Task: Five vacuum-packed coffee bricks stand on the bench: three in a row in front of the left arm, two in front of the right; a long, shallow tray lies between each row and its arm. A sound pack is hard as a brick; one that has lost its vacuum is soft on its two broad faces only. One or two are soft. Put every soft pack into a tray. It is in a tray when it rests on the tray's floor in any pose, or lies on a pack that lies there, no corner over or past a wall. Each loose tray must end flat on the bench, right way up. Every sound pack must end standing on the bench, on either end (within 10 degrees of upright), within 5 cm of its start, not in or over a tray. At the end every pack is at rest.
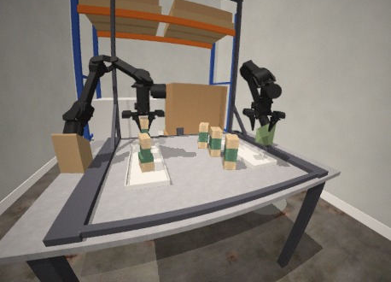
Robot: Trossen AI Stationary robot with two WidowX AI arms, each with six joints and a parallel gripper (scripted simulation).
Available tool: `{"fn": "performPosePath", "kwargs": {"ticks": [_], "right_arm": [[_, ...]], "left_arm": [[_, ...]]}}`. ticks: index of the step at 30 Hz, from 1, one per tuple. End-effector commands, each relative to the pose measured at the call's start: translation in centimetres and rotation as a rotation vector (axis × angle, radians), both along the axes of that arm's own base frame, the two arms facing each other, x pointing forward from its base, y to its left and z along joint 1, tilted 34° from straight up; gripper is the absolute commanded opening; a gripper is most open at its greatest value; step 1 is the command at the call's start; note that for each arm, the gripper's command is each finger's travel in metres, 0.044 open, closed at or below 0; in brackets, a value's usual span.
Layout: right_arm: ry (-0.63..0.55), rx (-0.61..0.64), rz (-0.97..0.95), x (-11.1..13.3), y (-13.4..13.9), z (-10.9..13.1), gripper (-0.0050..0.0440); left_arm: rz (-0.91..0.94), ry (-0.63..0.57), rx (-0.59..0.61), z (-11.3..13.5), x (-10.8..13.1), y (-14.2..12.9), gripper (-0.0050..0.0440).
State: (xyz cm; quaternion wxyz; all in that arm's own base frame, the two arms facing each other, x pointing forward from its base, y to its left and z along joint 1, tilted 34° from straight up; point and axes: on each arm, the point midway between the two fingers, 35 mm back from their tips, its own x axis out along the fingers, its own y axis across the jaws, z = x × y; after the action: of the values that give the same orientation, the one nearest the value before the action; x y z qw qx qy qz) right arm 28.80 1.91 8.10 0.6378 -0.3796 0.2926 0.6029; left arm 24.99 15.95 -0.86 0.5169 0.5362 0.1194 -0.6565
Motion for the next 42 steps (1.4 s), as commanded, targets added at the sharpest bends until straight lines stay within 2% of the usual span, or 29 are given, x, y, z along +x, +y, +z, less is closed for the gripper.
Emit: {"fn": "performPosePath", "kwargs": {"ticks": [1, 42], "right_arm": [[-0.023, -0.005, 0.001, 0.3, 0.1, 0.3, 0.0118], [-0.023, -0.003, 0.001, 0.8, 2.4, -3.3, 0.0118]], "left_arm": [[-0.005, -0.014, 0.021, 0.4, 0.2, 0.4, 0.0375], [-0.005, -0.014, 0.021, 0.4, 0.2, 0.4, 0.0375]]}}
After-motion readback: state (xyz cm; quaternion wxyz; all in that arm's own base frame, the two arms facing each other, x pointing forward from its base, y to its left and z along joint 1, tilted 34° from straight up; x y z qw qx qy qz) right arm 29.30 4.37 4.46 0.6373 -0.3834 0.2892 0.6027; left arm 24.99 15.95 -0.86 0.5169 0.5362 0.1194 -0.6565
